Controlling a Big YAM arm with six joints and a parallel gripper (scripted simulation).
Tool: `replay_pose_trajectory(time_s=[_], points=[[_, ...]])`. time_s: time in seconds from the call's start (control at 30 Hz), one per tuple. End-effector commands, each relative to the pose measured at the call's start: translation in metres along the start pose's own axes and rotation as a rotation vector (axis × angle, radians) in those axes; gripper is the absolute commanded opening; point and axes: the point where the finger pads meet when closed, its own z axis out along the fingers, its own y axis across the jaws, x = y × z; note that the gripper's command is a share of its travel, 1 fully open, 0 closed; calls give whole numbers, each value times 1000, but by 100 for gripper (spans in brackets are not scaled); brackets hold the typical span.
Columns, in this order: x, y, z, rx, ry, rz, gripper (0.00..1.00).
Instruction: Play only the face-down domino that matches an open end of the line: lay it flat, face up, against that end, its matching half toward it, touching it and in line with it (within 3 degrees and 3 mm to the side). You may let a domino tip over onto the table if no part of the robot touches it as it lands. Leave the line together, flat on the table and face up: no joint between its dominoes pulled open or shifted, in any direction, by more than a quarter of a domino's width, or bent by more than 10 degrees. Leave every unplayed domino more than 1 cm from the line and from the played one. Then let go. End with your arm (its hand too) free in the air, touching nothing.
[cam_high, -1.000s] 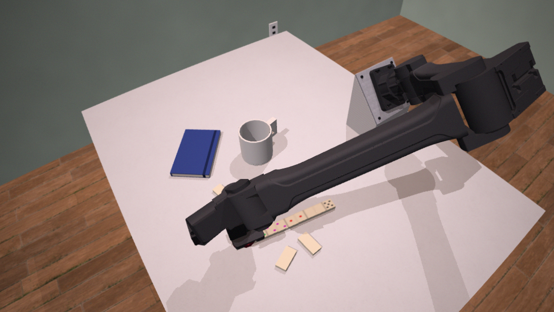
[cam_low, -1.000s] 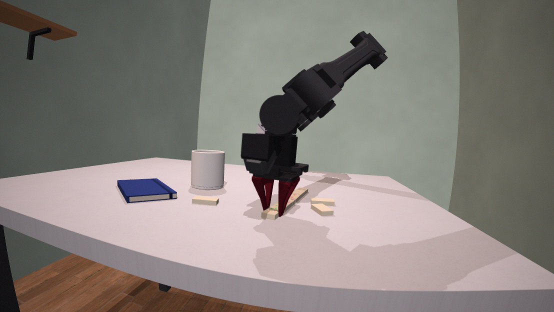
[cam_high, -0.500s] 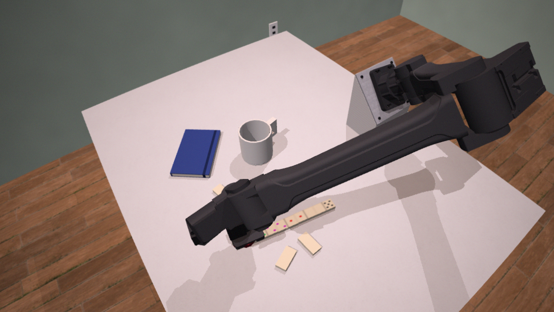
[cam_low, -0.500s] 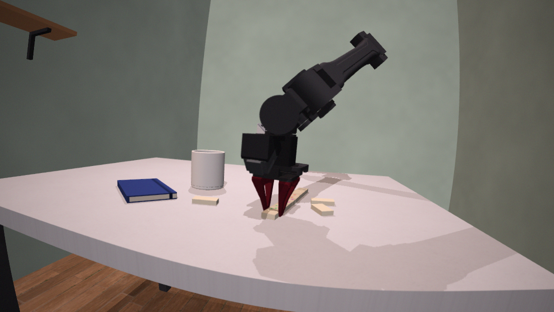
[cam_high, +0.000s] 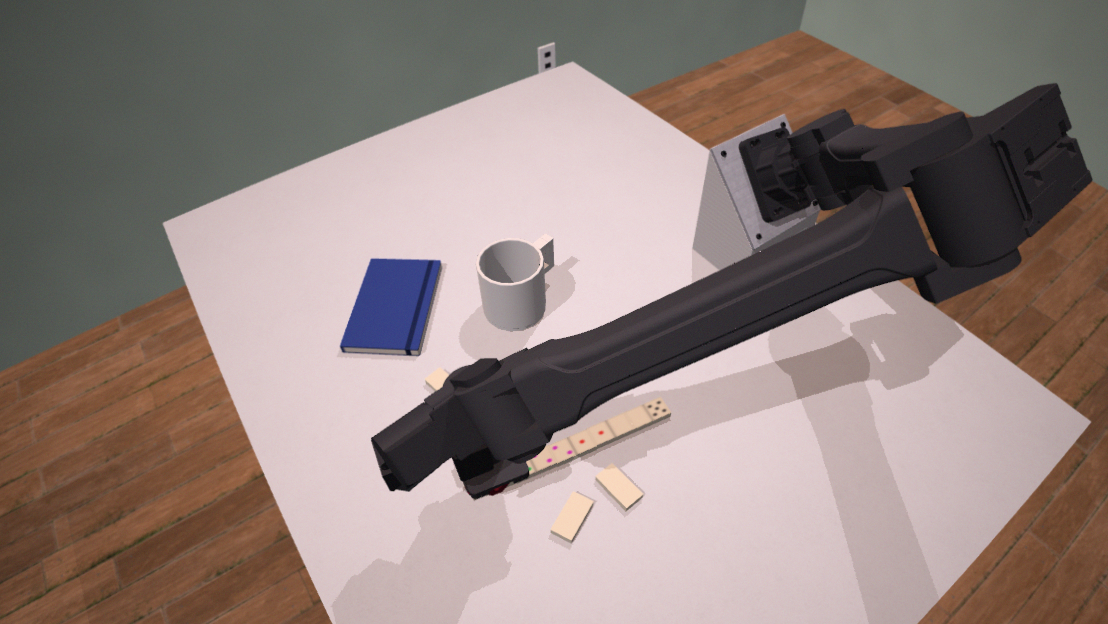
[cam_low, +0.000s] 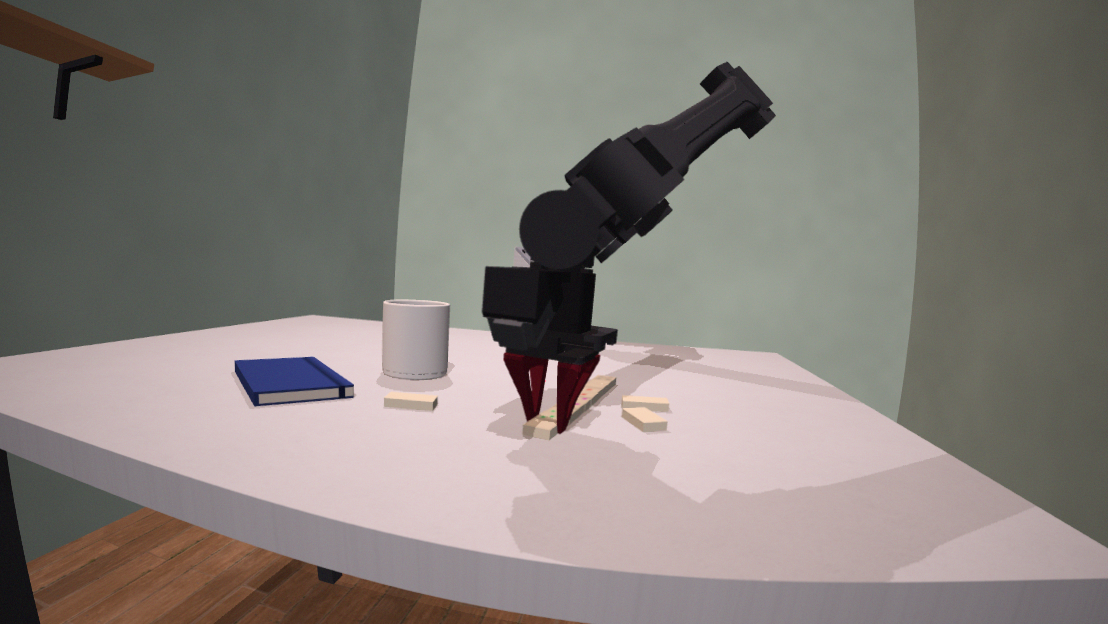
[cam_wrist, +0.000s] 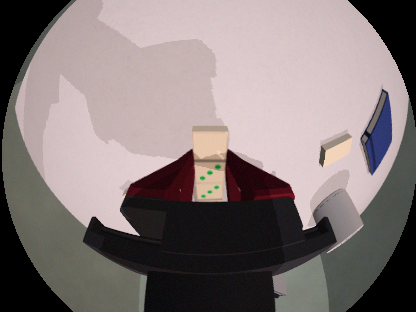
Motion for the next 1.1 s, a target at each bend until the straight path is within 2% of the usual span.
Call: replay_pose_trajectory(time_s=[0.0, 0.27, 0.3, 0.6, 0.83, 0.87, 1.07], points=[[-4, 19, -5, 1, -10, -44, 22], [-5, 21, -5, 1, -11, -49, 22], [-3, 3, -4, 1, -9, -8, 22], [-5, 22, -5, 5, -11, -53, 22], [-5, 22, -5, 5, -11, -53, 22], [-2, 4, -5, 6, -8, -10, 22], [-4, 17, -5, 8, -9, -40, 22]])
